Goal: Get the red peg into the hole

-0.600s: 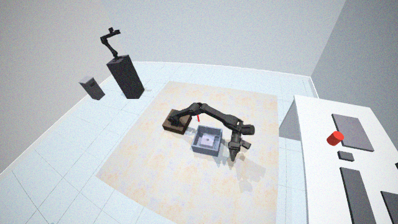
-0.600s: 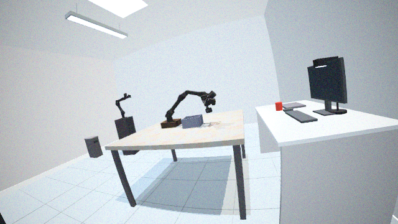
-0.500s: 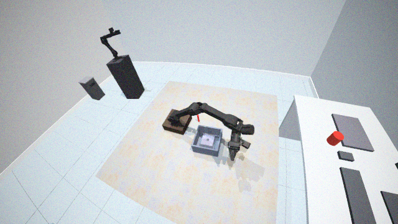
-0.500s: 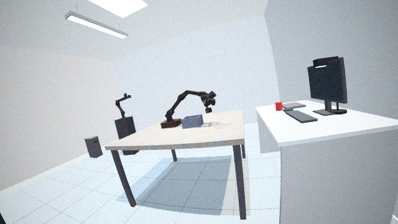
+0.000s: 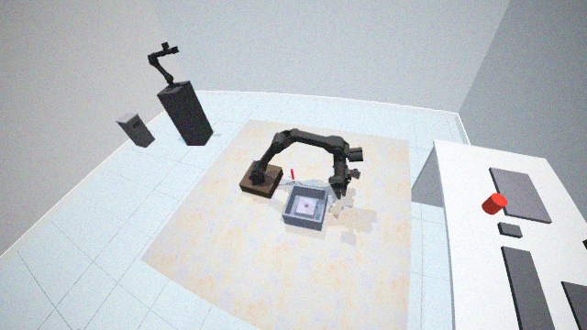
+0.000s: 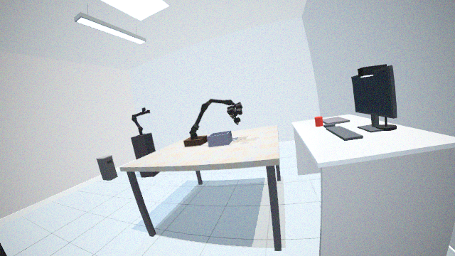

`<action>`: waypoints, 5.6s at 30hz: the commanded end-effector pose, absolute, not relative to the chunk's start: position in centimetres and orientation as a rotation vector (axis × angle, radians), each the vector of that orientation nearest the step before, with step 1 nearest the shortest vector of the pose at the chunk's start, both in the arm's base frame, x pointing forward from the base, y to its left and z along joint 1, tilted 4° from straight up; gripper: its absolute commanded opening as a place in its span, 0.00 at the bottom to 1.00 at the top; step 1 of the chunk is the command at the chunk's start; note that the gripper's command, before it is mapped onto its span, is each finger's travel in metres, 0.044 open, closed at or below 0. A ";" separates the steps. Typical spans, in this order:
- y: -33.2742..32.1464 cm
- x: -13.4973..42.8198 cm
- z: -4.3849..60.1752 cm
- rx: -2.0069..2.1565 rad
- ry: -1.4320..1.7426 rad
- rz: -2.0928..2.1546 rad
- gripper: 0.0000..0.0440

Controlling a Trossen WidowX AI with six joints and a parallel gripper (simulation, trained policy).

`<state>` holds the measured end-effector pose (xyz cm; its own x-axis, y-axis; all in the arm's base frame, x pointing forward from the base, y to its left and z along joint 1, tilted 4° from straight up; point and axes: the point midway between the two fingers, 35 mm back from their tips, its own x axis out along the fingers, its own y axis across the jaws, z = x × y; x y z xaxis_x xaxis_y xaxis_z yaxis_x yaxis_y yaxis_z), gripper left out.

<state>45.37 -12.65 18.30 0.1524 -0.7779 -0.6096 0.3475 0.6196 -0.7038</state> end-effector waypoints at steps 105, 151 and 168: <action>3.4 20.2 7.8 0.194 1.344 -0.943 0.00; -11.9 29.2 9.5 0.527 1.141 -1.054 0.00; -13.8 30.5 5.2 0.510 1.257 -0.891 0.34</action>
<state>30.45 -13.67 6.20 0.0647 -0.3167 -0.9463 0.8156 0.5631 -0.1327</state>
